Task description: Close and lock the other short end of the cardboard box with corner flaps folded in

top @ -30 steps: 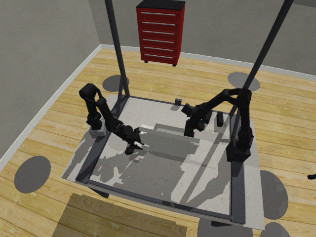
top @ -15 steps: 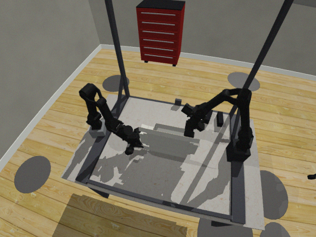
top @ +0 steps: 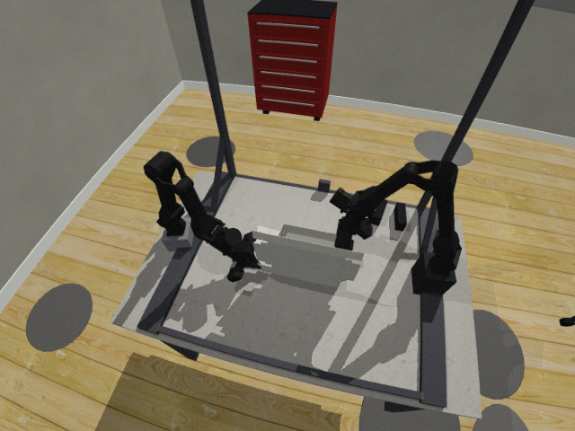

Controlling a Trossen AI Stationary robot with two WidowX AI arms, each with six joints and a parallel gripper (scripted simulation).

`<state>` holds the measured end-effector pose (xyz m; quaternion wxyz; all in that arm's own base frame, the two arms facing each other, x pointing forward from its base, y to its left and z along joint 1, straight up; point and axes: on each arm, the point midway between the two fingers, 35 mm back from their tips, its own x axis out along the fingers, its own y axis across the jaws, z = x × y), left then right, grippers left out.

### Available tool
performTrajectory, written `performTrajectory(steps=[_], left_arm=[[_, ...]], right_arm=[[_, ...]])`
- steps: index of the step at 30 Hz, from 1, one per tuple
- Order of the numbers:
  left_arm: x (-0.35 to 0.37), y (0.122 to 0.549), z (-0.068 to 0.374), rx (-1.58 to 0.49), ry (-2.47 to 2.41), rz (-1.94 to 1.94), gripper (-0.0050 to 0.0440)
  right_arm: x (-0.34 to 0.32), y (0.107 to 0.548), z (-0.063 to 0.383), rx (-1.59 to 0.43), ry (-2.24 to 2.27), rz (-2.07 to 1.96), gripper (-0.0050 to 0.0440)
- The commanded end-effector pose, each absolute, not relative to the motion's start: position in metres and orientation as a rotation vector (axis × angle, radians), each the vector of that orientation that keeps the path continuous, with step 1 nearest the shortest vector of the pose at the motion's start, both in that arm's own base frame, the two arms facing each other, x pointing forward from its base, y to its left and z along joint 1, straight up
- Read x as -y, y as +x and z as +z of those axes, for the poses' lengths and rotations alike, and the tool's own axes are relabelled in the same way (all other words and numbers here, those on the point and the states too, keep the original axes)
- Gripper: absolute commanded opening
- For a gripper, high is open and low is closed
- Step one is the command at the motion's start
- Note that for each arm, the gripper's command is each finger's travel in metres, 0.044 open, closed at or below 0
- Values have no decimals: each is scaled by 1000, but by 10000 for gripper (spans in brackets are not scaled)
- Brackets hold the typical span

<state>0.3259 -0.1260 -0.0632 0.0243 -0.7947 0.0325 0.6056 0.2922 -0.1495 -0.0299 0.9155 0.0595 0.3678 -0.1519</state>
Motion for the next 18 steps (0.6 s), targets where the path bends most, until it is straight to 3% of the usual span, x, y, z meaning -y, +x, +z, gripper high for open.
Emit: performTrajectory(steps=[1,18], left_arm=[[128,330,-57,-109,-2481,1854,0],[128,330,-57,-109,-2481,1854,0]], right_arm=[[151,295,-26,-744,122,-318,0],[146,298,-26,-756,148,-367,0]])
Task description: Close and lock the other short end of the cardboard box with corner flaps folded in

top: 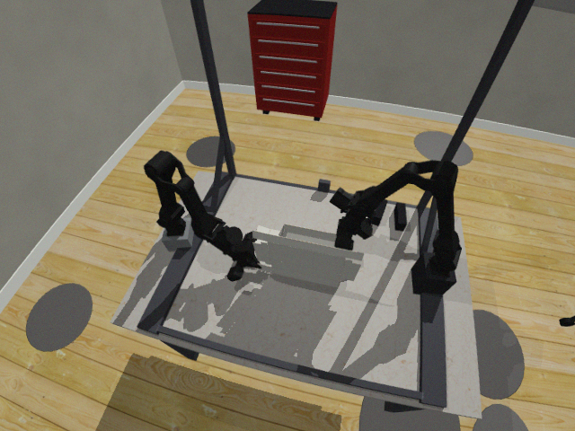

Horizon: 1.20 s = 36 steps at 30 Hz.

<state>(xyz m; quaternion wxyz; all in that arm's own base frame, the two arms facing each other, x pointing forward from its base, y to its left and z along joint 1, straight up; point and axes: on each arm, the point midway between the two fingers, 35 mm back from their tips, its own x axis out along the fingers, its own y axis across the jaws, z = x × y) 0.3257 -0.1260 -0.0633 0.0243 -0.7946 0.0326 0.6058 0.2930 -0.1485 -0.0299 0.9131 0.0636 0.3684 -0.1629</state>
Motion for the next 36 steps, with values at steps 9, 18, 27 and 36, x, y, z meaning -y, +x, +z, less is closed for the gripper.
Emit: performTrajectory(steps=[9,18,27,36], left_arm=[[128,330,-57,-109,-2481,1854,0],[128,330,-57,-109,-2481,1854,0],[128,330,-57,-109,-2481,1854,0],[128,330,-57,-109,-2481,1854,0]], right_arm=[[142,300,-25,-765,177,-429,0],[139,303,-25,-781,220,-506,0],[136,305,-24,-785,238,-543,0],[134,308,-24,-799,284,-621,0]])
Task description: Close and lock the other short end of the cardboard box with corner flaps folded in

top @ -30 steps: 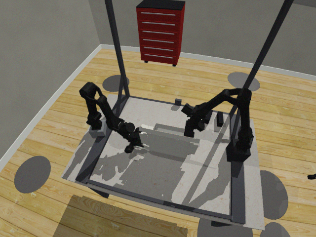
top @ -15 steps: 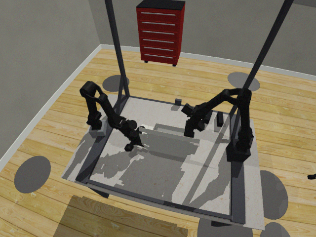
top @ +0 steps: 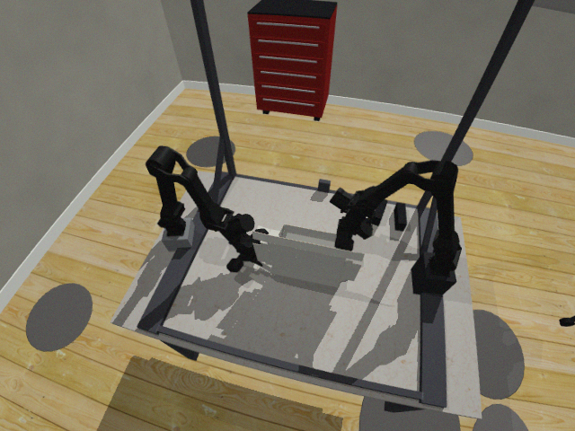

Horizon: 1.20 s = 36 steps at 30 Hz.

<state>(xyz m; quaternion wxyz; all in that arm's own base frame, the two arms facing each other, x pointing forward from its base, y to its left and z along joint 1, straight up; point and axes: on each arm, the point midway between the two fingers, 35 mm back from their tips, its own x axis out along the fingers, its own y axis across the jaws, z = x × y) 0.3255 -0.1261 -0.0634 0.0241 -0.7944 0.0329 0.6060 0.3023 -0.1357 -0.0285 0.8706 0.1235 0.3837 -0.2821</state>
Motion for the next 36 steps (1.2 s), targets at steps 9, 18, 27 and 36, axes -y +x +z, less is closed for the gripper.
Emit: performTrajectory(steps=[9,18,27,36], left_arm=[[128,330,-57,-109,-2481,1854,0],[128,330,-57,-109,-2481,1854,0],[128,330,-57,-109,-2481,1854,0],[128,330,-57,-109,-2481,1854,0]], right_arm=[[131,311,-23,-801,298,-649,0],[129,314,-23,-813,348,-727,0],[127,317,-21,-815,363,-755,0],[125,321,-20,-825,427,-852,0]])
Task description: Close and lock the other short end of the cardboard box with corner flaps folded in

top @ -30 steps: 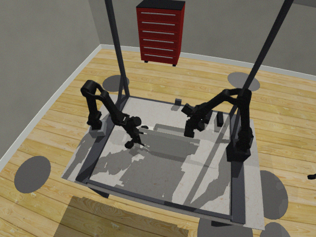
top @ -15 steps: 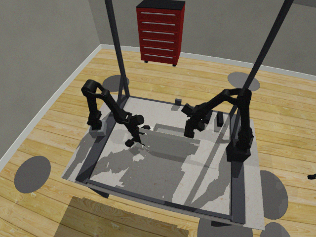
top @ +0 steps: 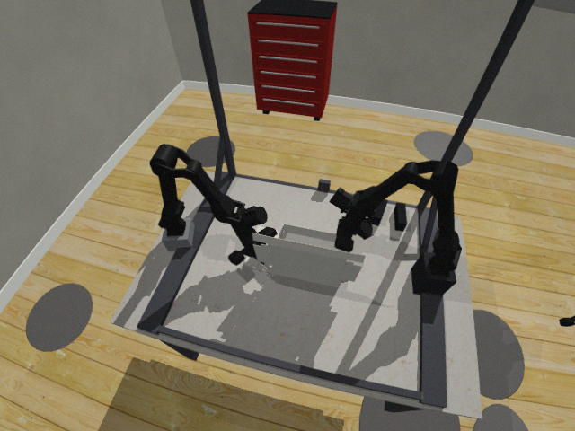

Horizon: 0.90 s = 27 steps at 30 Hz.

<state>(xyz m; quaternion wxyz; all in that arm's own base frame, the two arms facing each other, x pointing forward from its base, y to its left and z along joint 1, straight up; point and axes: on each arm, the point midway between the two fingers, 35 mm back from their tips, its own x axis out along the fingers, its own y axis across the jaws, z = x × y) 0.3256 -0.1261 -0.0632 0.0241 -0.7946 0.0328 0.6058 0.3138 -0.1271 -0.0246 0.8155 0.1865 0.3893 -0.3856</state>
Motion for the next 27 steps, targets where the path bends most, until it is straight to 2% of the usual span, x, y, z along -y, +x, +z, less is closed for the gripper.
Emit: performTrajectory(steps=[1,27], left_arm=[[128,330,-57,-109,-2481,1854,0],[128,330,-57,-109,-2481,1854,0]], right_arm=[[125,322,-19,-826,432,-859,0],[122,330,-15,-833,505,-964,0]])
